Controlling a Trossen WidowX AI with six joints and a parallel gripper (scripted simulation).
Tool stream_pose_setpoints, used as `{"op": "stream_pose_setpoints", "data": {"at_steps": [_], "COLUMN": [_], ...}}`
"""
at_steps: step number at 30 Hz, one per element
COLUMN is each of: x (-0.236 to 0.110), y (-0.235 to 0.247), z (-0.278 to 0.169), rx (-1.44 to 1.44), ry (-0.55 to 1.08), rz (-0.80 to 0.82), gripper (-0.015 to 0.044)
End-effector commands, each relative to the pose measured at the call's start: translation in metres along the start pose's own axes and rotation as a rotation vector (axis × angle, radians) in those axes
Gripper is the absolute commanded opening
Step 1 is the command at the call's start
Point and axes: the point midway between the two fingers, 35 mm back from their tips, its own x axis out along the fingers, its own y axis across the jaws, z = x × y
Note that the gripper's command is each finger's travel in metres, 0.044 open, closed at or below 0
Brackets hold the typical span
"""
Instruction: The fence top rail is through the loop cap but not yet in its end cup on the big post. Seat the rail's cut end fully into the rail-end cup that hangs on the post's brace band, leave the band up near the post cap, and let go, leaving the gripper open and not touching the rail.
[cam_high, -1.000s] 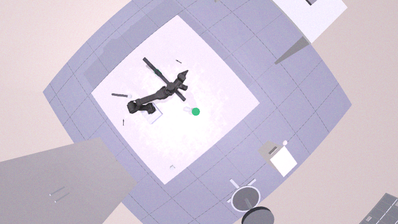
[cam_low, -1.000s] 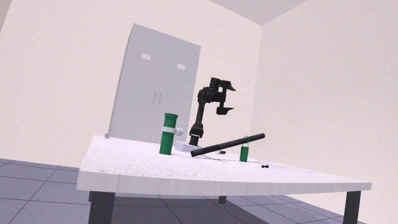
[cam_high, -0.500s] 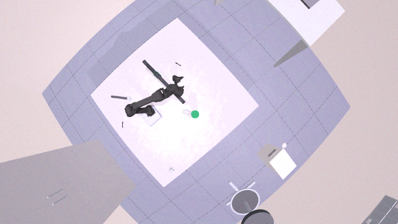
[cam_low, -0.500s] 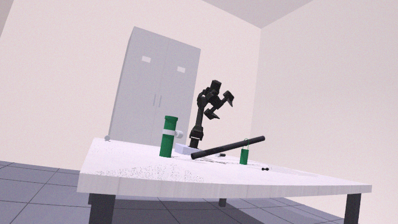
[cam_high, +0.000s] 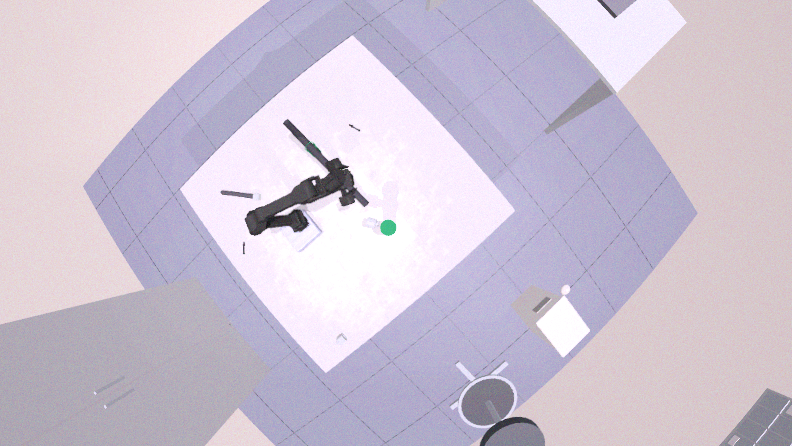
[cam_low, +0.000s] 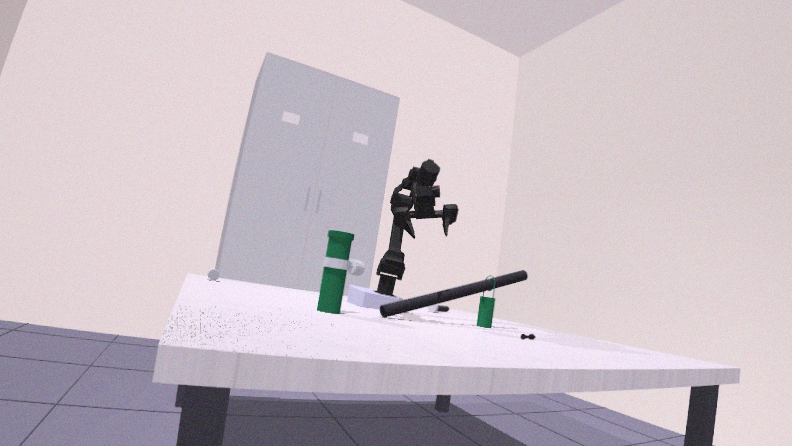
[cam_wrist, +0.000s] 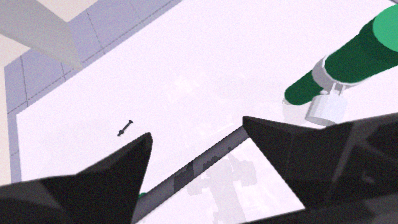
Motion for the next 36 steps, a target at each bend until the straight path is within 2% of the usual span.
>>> {"op": "stream_pose_setpoints", "data": {"at_steps": [1, 13, 22, 30, 36], "x": [-0.024, -0.023, -0.015, -0.013, -0.015], "y": [-0.011, -0.014, -0.058, -0.105, -0.138], "z": [-0.025, -0.024, -0.009, 0.001, 0.005], "rx": [-0.300, -0.336, -0.870, -1.381, -1.509], "ry": [0.117, 0.126, 0.255, 0.281, 0.248], "rz": [-0.078, -0.076, 0.011, 0.186, 0.267], "gripper": [0.0440, 0.0440, 0.0440, 0.0440, 0.0440]}}
